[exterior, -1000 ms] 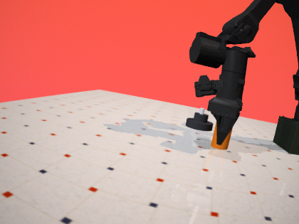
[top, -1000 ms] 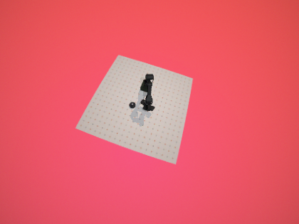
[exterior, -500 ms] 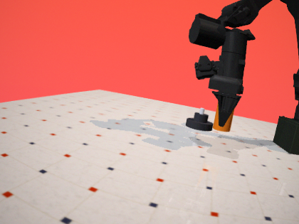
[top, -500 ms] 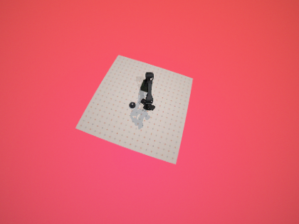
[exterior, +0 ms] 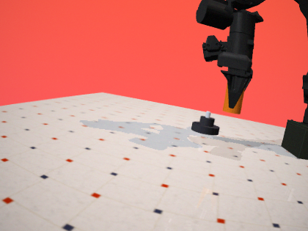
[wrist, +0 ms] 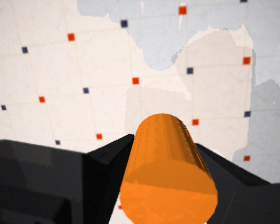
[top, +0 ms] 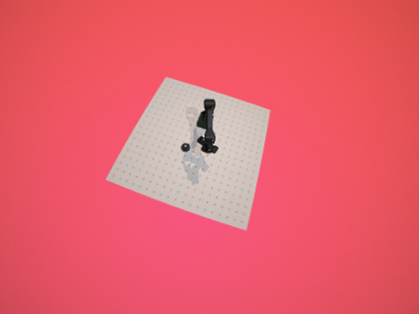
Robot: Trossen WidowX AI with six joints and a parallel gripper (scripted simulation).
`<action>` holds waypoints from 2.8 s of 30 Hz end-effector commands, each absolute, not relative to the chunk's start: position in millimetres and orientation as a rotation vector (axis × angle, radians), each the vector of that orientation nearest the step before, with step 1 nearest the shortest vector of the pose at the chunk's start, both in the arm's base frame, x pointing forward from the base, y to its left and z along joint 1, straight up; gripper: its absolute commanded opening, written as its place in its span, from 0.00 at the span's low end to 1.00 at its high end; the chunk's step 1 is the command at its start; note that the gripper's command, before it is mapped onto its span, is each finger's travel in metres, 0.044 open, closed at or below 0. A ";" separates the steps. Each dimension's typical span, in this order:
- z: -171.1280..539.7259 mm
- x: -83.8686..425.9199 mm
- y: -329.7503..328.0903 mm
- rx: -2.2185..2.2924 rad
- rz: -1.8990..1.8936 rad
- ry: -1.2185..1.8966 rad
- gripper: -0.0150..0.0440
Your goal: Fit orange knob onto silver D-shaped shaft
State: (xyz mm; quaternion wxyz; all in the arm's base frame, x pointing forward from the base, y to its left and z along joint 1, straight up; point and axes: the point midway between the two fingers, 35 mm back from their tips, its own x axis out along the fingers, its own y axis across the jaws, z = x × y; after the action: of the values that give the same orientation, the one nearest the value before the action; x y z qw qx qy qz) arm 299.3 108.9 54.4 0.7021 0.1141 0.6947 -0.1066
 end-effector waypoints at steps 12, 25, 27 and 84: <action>103.6 297.8 108.3 0.262 -0.236 1.531 0.25; 98.9 308.4 84.5 0.260 -0.237 1.530 0.25; 97.5 310.3 79.1 0.262 -0.238 1.530 0.25; 53.2 324.4 -90.9 0.249 -0.249 1.527 0.25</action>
State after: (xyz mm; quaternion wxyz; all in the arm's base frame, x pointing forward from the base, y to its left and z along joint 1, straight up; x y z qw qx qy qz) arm 325.6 -85.5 56.7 0.7102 0.1136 0.6855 -0.1134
